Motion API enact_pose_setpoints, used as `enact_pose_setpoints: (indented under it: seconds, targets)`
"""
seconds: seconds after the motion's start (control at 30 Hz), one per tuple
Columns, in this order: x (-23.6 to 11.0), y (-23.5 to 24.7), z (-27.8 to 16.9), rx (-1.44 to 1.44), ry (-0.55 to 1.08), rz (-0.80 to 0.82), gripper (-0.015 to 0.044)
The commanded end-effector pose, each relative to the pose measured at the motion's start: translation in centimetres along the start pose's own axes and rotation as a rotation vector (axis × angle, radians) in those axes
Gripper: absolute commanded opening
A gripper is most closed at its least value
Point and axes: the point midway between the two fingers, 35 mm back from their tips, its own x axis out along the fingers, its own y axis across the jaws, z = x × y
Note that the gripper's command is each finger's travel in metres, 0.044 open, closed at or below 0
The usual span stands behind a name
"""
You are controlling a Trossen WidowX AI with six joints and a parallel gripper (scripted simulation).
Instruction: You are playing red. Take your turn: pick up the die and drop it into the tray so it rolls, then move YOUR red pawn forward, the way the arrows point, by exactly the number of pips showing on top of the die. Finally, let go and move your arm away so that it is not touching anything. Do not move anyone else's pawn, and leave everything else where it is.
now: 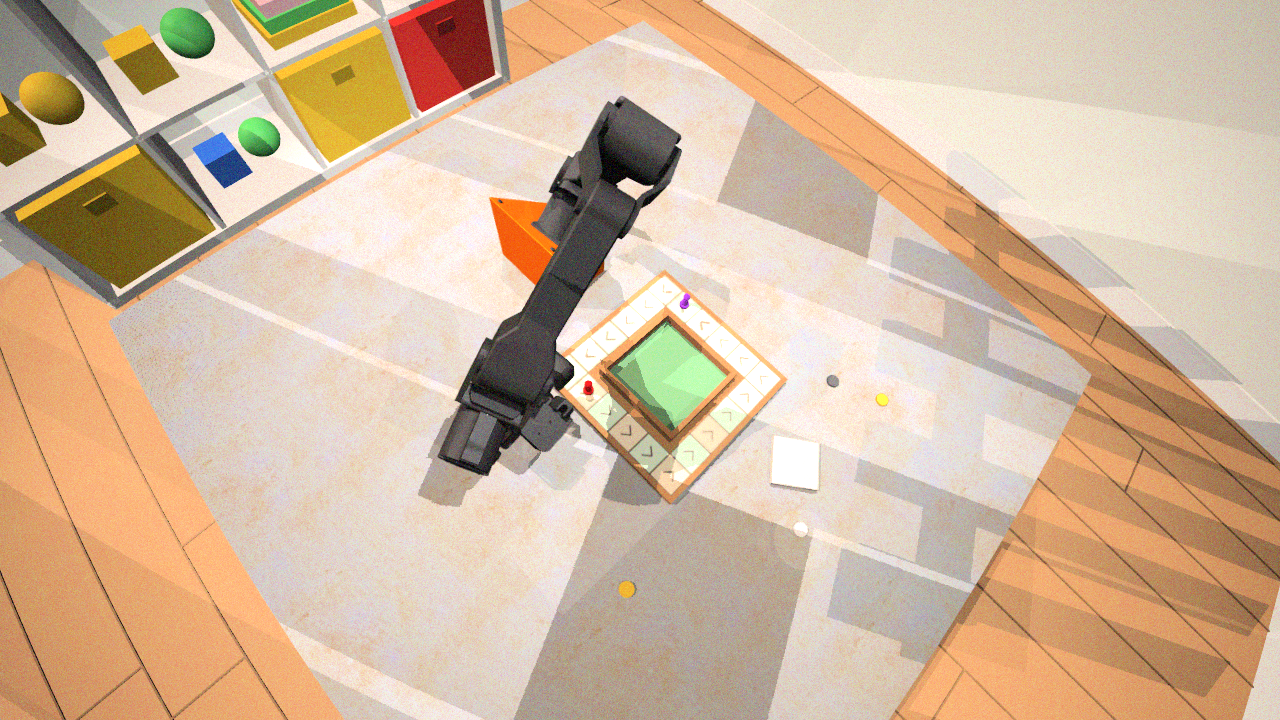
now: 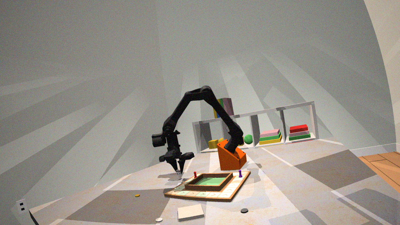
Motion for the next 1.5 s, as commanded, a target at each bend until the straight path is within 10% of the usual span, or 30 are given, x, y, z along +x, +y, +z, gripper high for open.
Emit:
enact_pose_setpoints:
  seconds: [0.0,0.33,1.47]
  targets:
    - [-2.6,-0.6,0.1,-0.008,-0.008,-0.020,0.0000]
    - [-9.8,-0.5,-0.7,-0.040,-0.003,-0.029,0.0000]
    - [-9.0,7.9,7.2,0.743,-0.025,-0.057,0.0000]
